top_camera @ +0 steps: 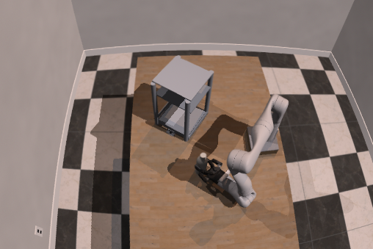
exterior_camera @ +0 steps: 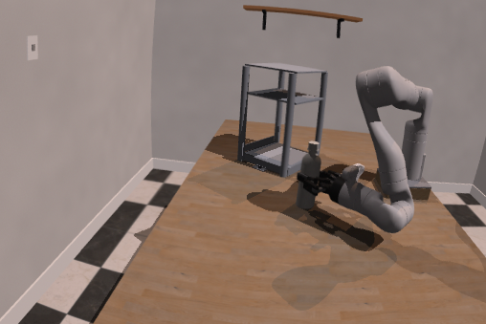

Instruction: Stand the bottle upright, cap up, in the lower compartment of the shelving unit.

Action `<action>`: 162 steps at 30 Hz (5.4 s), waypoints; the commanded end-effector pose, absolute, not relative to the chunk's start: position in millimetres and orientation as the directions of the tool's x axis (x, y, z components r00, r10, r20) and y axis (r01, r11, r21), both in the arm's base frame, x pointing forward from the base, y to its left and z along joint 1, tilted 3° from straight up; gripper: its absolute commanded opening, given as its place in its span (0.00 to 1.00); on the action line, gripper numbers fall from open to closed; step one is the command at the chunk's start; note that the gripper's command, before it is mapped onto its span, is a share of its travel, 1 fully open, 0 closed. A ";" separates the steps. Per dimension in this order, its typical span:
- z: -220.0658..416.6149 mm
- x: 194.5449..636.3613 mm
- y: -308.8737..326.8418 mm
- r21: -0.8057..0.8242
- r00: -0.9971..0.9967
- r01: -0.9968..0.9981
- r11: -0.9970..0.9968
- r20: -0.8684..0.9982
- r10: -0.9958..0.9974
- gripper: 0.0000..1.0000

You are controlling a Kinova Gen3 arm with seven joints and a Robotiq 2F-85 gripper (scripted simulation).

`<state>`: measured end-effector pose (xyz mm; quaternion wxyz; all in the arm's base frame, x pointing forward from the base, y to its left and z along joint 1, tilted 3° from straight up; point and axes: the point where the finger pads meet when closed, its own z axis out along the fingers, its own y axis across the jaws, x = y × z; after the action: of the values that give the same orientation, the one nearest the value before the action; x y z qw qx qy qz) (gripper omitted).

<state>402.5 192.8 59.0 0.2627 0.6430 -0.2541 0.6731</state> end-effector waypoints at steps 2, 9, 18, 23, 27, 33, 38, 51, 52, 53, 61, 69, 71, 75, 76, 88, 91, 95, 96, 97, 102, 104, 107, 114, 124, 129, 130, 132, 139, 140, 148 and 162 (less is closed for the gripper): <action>59.8 402.7 193.1 -0.006 -0.037 -0.680 -0.733 0.999 0.026 0.00; 59.8 402.7 193.1 -0.006 -0.037 -0.680 -0.733 0.999 0.026 0.00; 66.5 402.5 193.3 -0.006 -0.037 -0.680 -0.733 0.999 0.026 0.00; 79.8 402.0 193.6 -0.006 -0.037 -0.680 -0.733 0.999 0.026 0.00; 89.0 401.6 193.9 -0.006 -0.037 -0.680 -0.733 0.999 0.026 0.00; 101.1 401.2 194.2 -0.006 -0.037 -0.680 -0.733 0.999 0.026 0.00; 105.7 401.0 194.3 -0.006 -0.037 -0.680 -0.733 0.999 0.026 0.00; 105.9 401.3 194.1 -0.006 -0.037 -0.680 -0.733 0.999 0.026 0.00; 105.9 401.7 193.9 -0.006 -0.037 -0.680 -0.733 0.999 0.026 0.00; 105.9 402.2 193.5 -0.006 -0.037 -0.680 -0.733 0.999 0.026 0.00; 106.5 412.6 186.8 -0.006 -0.037 -0.680 -0.733 0.999 0.026 0.00; 107.4 430.2 175.4 -0.006 -0.037 -0.680 -0.733 0.999 0.026 0.00; 107.7 435.1 172.3 -0.006 -0.037 -0.680 -0.733 0.999 0.026 0.00; 108.1 443.0 167.2 -0.006 -0.037 -0.680 -0.733 0.999 0.026 0.00; 108.2 444.4 166.2 -0.006 -0.037 -0.680 -0.733 0.999 0.026 0.00; 108.4 448.5 163.6 -0.006 -0.037 -0.680 -0.733 0.999 0.026 0.00; 108.4 448.5 163.5 -0.006 -0.037 -0.680 -0.733 0.999 0.026 0.00; 108.4 448.3 163.2 -0.006 -0.037 -0.680 -0.733 0.999 0.026 0.00; 108.4 448.3 163.2 -0.006 -0.037 -0.680 -0.733 0.999 0.026 0.00; 108.4 448.2 163.0 -0.006 -0.037 -0.680 -0.733 0.999 0.026 0.00; 108.4 447.3 161.7 -0.006 -0.037 -0.680 -0.733 0.999 0.026 0.00; 108.4 446.8 160.8 -0.006 -0.037 -0.680 -0.733 0.999 0.026 0.00; 108.4 445.7 159.2 -0.006 -0.037 -0.680 -0.733 0.999 0.026 0.00; 108.4 443.1 155.2 -0.006 -0.037 -0.680 -0.733 0.999 0.026 0.00; 108.4 435.0 142.6 -0.006 -0.037 -0.680 -0.733 0.999 0.026 0.00; 108.5 430.6 135.8 -0.006 -0.037 -0.680 -0.733 0.999 0.026 0.00; 108.5 430.6 135.8 -0.006 -0.037 -0.680 -0.733 0.999 0.026 0.00; 108.5 428.2 132.0 -0.006 -0.037 -0.680 -0.733 0.999 0.026 0.00; 108.5 418.6 117.3 -0.006 -0.037 -0.680 -0.733 0.999 0.026 0.00; 108.5 417.1 115.0 -0.006 -0.037 -0.680 -0.733 0.999 0.026 0.00; 108.5 407.7 100.4 -0.006 -0.037 -0.680 -0.733 0.999 0.026 0.00; 108.6 383.8 63.4 -0.006 -0.037 -0.680 -0.733 0.999 0.026 0.00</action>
<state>386.9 68.6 108.7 0.2590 0.6410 -0.2601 0.6741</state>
